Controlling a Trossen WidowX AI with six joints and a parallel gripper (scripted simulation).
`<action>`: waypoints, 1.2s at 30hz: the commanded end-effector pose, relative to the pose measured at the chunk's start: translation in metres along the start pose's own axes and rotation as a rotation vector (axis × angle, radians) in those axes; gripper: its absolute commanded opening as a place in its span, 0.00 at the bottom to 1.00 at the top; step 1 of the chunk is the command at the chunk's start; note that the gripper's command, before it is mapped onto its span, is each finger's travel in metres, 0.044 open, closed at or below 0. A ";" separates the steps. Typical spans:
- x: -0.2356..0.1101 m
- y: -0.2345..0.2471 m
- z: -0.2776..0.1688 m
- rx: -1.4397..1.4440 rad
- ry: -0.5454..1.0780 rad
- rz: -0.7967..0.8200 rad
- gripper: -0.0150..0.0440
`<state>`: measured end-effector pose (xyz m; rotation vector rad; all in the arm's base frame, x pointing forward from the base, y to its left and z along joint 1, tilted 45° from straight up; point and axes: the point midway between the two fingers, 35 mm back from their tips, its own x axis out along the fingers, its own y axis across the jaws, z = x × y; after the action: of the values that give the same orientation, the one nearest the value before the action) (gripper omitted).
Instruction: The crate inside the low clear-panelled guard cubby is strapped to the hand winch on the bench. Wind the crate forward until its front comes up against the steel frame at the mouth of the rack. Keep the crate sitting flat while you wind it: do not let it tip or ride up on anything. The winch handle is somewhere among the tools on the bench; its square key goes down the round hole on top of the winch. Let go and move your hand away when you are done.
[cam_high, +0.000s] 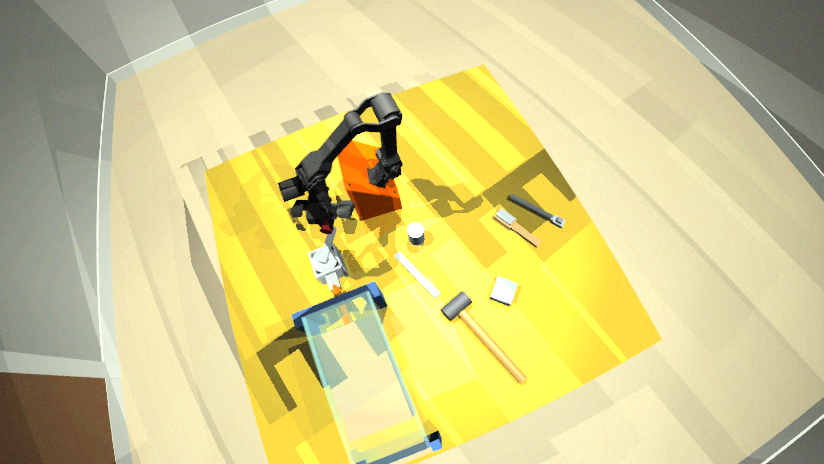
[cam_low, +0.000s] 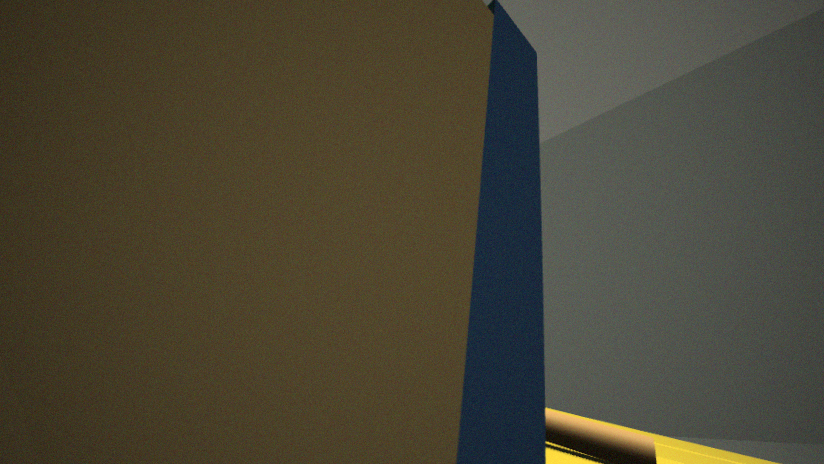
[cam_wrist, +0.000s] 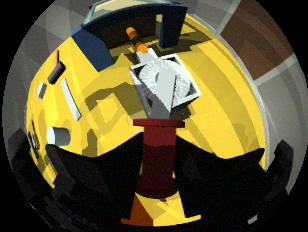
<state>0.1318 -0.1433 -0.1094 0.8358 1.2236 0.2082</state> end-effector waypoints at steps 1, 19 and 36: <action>0.002 -0.015 -0.001 -0.011 0.019 -0.027 0.25; 0.003 -0.035 0.002 -0.012 0.019 -0.028 0.25; 0.005 -0.053 0.008 -0.012 0.019 -0.029 0.25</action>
<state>0.1241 -0.1735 -0.1365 0.8401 1.2408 0.2010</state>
